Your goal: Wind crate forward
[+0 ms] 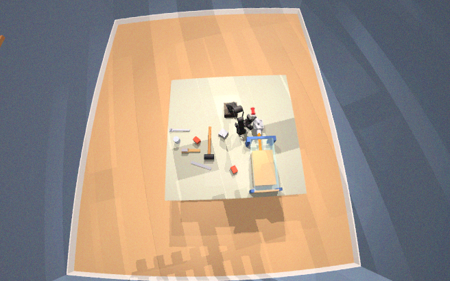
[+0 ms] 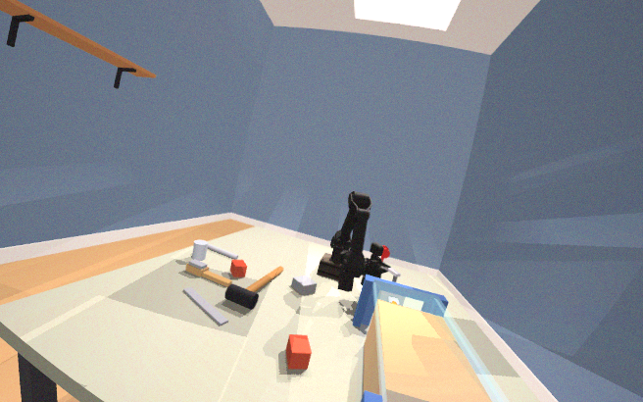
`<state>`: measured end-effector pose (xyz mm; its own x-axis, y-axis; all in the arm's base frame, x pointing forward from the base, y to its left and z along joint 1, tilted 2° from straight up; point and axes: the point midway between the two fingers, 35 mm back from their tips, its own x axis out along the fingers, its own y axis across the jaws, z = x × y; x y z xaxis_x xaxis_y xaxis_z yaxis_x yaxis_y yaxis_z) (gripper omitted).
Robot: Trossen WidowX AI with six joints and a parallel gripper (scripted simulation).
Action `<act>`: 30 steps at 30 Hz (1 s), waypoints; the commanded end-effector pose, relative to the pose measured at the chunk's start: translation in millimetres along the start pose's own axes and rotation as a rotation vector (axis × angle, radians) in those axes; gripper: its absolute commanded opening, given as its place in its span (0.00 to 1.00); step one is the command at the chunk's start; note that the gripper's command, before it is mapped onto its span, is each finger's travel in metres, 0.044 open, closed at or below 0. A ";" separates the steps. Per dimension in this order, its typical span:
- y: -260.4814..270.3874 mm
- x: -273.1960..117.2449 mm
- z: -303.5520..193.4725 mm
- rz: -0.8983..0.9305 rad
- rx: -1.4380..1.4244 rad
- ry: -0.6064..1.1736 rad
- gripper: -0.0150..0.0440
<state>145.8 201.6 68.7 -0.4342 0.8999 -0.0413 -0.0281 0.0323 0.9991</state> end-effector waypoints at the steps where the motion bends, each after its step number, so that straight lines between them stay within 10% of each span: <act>1: -1.0 0.5 0.1 0.000 -0.004 -0.001 0.25; 30: -7.1 2.0 0.5 0.000 -0.004 0.007 0.25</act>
<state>145.2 203.2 61.6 -0.4416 0.8962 -0.0414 -0.0296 0.0316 0.9991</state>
